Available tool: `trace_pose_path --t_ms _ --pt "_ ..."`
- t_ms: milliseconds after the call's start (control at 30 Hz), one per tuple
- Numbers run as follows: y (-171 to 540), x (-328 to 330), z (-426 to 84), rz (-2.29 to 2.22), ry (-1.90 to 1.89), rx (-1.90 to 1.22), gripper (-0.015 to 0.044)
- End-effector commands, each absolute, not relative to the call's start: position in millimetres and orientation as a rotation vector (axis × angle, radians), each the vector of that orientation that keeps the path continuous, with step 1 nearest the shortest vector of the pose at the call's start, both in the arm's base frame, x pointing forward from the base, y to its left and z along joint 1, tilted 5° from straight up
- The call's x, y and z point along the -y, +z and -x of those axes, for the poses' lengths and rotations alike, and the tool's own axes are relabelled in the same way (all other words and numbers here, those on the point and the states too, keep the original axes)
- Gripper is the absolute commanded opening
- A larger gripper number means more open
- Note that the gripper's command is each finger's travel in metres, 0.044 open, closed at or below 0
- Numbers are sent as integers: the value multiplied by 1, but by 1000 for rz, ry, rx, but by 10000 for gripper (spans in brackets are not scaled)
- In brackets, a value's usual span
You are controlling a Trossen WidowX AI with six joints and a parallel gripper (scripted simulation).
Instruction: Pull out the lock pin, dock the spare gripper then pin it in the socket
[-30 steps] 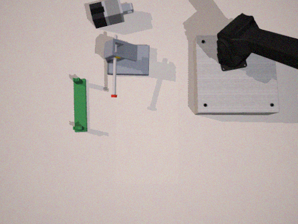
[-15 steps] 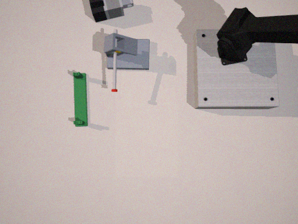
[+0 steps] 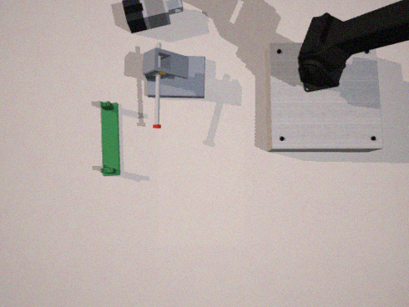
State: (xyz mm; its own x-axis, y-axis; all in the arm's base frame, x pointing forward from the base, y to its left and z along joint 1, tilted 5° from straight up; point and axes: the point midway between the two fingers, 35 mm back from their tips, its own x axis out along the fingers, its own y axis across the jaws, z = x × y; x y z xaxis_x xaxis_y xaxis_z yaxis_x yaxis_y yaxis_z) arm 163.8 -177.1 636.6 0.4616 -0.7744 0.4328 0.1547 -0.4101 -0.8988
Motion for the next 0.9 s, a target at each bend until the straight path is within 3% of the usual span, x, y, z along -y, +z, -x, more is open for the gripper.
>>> trace_pose_path --t_ms 0,433,867 --pt "598 182 -211 1673 -922 -556 300" --pt "457 148 -322 1565 -275 -655 300" --pt "314 70 -355 1395 317 -838 300"
